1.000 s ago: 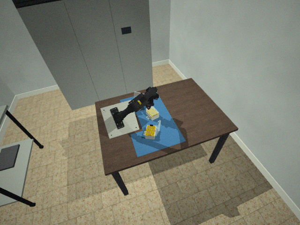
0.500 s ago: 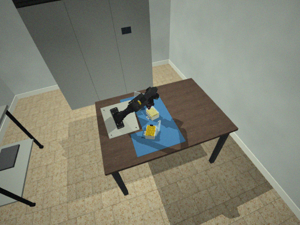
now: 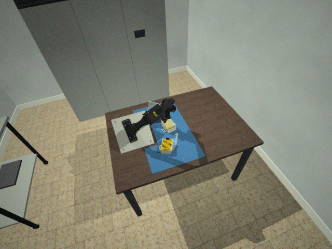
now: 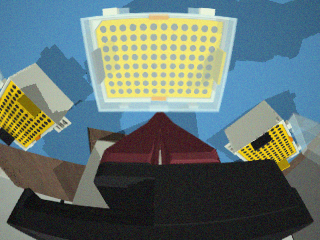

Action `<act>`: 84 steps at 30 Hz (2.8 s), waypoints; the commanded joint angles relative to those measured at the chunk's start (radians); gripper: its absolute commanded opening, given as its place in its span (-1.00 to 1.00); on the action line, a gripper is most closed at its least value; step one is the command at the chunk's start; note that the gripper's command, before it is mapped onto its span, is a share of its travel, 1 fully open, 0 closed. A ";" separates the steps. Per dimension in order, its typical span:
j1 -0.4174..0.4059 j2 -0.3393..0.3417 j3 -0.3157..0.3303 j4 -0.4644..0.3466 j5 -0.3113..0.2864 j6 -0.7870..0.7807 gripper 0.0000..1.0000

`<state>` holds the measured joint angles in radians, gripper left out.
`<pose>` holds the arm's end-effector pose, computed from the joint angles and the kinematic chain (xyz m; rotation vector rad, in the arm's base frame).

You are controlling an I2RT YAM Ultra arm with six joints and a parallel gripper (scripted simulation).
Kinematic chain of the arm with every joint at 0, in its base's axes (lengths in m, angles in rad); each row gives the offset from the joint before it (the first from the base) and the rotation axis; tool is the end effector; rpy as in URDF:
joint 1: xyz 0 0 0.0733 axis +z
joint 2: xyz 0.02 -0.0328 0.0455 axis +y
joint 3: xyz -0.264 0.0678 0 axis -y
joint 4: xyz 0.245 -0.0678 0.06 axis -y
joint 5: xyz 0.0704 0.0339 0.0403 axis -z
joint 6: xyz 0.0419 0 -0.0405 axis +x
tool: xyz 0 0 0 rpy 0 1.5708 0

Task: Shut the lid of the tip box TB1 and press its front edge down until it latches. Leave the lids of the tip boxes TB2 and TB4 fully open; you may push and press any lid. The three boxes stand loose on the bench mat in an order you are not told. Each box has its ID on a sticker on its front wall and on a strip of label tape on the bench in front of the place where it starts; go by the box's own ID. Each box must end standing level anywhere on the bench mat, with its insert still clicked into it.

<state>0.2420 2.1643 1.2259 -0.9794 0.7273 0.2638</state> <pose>0.3230 0.0522 0.0799 0.1547 -2.7741 1.1431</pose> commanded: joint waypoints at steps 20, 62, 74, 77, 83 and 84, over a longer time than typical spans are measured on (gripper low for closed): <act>-0.011 0.002 -0.020 0.073 0.012 -0.038 -1.00; -0.035 0.012 -0.046 0.131 0.019 -0.069 -1.00; -0.044 0.015 -0.054 0.149 0.021 -0.080 -1.00; -0.044 0.015 -0.055 0.151 0.021 -0.081 -1.00; -0.048 0.017 -0.059 0.161 0.022 -0.086 -1.00; -0.049 0.018 -0.059 0.162 0.022 -0.087 -1.00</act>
<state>0.2066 2.1754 1.1744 -0.8600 0.7471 0.1833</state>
